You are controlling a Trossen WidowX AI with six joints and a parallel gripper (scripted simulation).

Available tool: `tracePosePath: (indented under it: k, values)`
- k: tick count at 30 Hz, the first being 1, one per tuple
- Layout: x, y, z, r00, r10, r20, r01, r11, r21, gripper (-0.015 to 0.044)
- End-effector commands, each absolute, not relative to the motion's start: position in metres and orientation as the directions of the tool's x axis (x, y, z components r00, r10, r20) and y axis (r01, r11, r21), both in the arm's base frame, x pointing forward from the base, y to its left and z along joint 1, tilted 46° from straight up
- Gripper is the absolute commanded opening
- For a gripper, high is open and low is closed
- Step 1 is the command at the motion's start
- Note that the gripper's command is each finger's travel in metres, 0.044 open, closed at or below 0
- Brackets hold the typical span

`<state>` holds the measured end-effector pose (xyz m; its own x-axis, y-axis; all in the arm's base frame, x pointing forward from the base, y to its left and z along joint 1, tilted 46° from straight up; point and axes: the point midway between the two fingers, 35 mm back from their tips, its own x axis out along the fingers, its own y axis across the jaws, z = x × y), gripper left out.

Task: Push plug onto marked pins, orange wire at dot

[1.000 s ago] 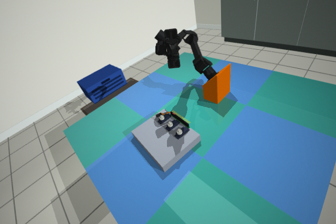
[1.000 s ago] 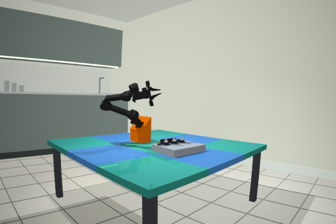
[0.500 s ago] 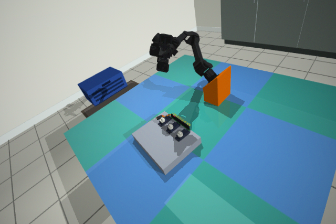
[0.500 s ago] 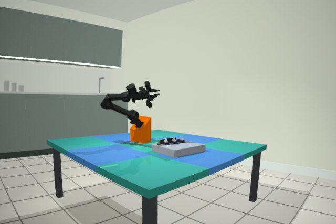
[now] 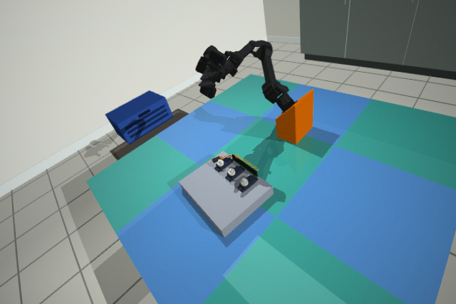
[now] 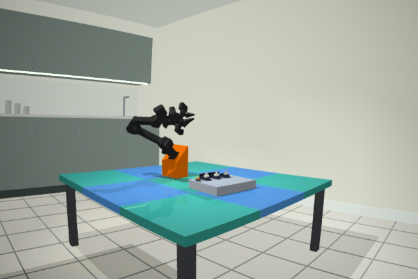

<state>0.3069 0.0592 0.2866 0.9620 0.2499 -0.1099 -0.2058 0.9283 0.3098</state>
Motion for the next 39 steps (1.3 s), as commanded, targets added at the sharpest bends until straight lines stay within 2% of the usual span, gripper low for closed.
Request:
tracePosePath:
  k: [1,16,27,39]
  values:
    - [0.311,0.046,0.296,0.979,0.193,-0.07,-0.171,0.956,0.236,0.0115]
    - [0.317,-0.001,0.324,0.999,-0.008,0.043,0.008,1.0,0.005,0.0115]
    - [0.354,-0.027,0.275,0.956,-0.162,-0.243,0.177,0.983,0.042,0.0115]
    - [0.376,-0.059,0.209,0.759,-0.35,-0.549,0.392,0.919,-0.044,0.0115]
